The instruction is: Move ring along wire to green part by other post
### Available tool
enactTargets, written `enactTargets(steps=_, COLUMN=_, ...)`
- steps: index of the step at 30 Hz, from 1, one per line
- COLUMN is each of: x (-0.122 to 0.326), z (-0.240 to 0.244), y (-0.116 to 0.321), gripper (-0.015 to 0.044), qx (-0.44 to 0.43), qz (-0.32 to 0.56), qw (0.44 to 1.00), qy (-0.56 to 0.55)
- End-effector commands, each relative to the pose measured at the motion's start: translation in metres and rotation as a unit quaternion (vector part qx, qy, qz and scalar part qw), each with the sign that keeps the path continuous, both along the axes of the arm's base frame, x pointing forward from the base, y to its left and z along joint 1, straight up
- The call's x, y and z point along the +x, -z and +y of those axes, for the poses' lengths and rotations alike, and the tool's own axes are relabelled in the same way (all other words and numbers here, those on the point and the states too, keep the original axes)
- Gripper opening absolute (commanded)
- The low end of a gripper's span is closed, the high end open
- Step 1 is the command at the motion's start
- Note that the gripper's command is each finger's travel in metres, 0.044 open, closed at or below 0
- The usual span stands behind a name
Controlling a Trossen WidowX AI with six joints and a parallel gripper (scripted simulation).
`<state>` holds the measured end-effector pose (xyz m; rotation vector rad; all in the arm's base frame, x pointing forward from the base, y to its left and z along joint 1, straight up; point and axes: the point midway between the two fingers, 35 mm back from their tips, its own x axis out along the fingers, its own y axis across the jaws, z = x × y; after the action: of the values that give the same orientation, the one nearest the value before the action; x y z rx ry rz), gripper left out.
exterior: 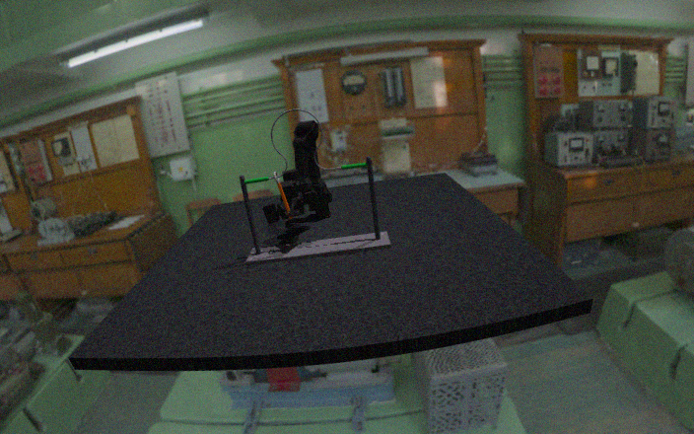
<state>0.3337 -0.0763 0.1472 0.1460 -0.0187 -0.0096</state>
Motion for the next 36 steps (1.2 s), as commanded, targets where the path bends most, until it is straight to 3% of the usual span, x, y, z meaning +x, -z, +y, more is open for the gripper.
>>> enactTargets(steps=1, x=-0.001, z=0.012, y=-0.003, gripper=-0.015, qx=0.033, qz=-0.002, qw=0.999, qy=0.0)
enactTargets(steps=14, x=-0.001, z=0.051, y=-0.017, gripper=-0.015, qx=0.156, qz=-0.001, qw=0.988, qy=-0.003)
enactTargets(steps=36, x=-0.026, z=0.089, y=-0.05, gripper=-0.015, qx=0.309, qz=0.091, qw=0.945, qy=-0.053)
